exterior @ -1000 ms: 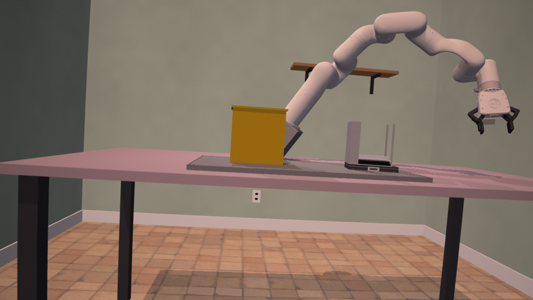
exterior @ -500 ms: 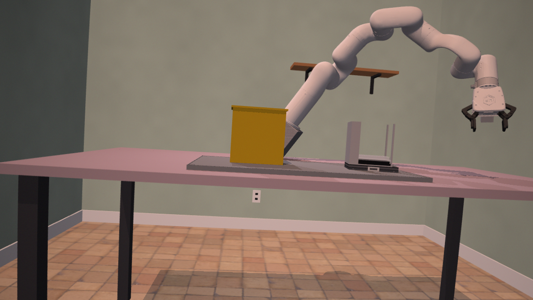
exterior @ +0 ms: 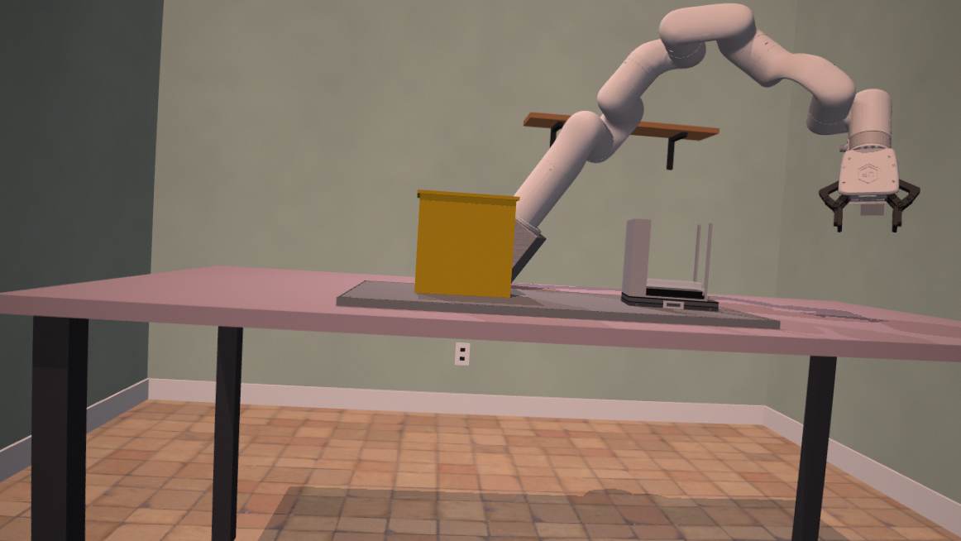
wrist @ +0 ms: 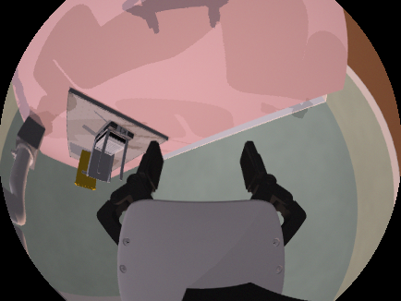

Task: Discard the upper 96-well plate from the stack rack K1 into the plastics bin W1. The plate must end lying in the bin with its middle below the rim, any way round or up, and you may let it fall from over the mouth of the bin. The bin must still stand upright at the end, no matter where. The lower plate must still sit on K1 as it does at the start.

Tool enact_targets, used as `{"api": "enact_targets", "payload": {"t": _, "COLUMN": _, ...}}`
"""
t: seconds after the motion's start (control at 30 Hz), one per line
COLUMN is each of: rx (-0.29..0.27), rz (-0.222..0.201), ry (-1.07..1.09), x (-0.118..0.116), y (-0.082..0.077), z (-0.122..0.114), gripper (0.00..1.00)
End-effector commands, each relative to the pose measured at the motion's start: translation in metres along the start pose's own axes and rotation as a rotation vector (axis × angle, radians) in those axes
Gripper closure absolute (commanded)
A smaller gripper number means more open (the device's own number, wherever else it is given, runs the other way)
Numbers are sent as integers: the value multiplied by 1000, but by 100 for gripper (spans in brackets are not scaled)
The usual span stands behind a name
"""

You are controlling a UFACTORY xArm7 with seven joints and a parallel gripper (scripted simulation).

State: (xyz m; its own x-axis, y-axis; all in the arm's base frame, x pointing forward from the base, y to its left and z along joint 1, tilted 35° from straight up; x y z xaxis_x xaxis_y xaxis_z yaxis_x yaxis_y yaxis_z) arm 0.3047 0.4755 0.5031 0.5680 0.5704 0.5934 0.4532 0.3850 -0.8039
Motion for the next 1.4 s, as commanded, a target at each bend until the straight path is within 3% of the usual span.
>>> {"api": "enact_targets", "payload": {"t": 0.0, "rx": -1, "rz": 45, "ry": 82, "x": 0, "y": 0, "z": -16, "gripper": 0}}
{"api": "enact_targets", "payload": {"t": 0.33, "rx": -2, "rz": 45, "ry": 82, "x": -16, "y": 7, "z": -52, "gripper": 0}}
{"api": "enact_targets", "payload": {"t": 0.47, "rx": 3, "rz": 108, "ry": 196, "x": -19, "y": 9, "z": -71, "gripper": 0}}
{"api": "enact_targets", "payload": {"t": 0.83, "rx": 3, "rz": 108, "ry": 196, "x": -37, "y": 13, "z": -103, "gripper": 0}}
{"api": "enact_targets", "payload": {"t": 0.97, "rx": 17, "rz": 163, "ry": 316, "x": -44, "y": 14, "z": -122, "gripper": 0}}
{"api": "enact_targets", "payload": {"t": 1.27, "rx": 17, "rz": 163, "ry": 316, "x": -63, "y": 16, "z": -149, "gripper": 0}}
{"api": "enact_targets", "payload": {"t": 1.37, "rx": 33, "rz": 198, "ry": 408, "x": -70, "y": 16, "z": -164, "gripper": 0}}
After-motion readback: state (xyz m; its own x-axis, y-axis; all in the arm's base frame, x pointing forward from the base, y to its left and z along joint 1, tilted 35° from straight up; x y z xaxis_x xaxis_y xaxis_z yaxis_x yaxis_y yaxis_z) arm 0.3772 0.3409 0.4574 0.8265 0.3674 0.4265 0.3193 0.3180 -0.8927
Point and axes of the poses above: the point where the finger pads meet when closed, its own y axis out along the fingers, its own x axis across the jaws, z = x × y, the point moved 10 cm from there along -y, back along the fingers, and after that the axes turned 9 degrees about y, right-handed, at the moved point
